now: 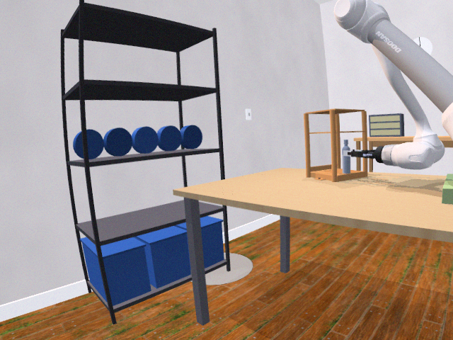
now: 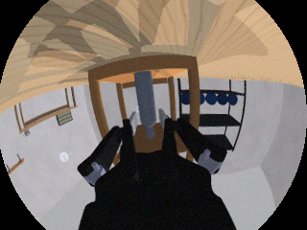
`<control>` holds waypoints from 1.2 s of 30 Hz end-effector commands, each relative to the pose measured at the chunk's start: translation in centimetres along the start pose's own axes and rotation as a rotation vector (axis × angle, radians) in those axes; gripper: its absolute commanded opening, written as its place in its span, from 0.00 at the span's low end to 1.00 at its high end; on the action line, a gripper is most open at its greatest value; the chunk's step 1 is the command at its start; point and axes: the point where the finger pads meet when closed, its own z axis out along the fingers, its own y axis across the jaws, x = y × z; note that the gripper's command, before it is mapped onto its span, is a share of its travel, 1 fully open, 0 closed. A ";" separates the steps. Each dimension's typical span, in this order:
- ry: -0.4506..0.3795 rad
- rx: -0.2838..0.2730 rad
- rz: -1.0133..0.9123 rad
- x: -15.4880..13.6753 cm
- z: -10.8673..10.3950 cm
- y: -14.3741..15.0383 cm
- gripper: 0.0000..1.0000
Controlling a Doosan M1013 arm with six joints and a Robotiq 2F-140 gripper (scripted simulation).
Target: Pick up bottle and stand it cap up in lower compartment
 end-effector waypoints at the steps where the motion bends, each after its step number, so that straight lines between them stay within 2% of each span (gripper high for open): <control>1: 0.000 0.000 0.000 0.0 -0.3 0.0 0.35; 36: 0.000 0.000 0.000 0.0 -1.7 0.0 0.35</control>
